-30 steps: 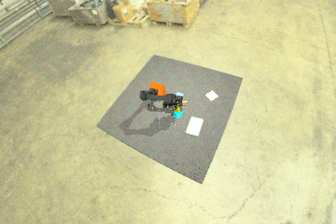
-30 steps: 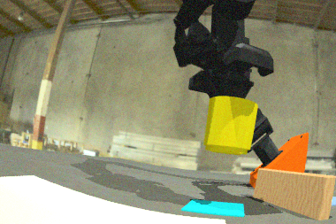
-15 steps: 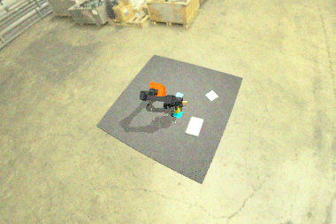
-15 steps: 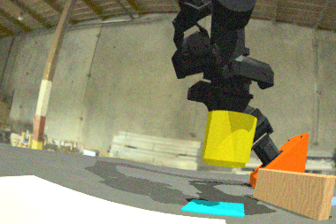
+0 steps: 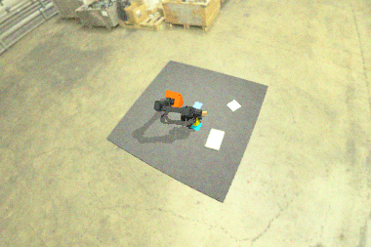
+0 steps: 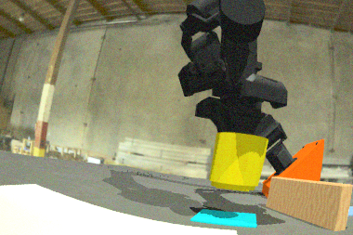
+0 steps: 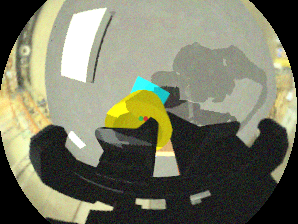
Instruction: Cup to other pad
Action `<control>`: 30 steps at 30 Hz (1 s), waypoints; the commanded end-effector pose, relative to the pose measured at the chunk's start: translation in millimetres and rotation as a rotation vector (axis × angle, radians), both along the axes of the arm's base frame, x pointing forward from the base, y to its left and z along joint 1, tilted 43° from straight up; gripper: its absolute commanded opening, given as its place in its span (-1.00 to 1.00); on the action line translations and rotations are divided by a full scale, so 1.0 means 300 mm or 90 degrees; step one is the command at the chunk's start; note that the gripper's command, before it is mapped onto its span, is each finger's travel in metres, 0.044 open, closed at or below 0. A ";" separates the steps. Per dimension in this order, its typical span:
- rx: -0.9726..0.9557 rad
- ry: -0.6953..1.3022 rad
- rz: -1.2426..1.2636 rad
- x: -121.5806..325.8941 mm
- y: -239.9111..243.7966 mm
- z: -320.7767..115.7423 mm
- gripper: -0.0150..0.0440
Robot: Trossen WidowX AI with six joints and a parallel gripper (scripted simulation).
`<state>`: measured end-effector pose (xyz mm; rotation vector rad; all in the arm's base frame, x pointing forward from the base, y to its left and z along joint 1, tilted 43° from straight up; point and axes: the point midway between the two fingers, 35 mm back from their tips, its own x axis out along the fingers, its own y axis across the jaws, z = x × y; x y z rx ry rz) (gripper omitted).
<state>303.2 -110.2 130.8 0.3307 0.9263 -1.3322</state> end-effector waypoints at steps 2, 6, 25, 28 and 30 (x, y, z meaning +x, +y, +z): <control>-0.003 0.003 0.001 -0.004 -0.020 -0.019 -0.49; -0.003 0.003 0.001 -0.005 -0.033 -0.033 -0.49; -0.005 0.003 0.001 -0.014 -0.090 -0.089 -0.49; -0.002 0.000 0.000 -0.010 -0.082 -0.081 -0.49; -0.002 0.000 0.000 -0.010 -0.082 -0.081 -0.49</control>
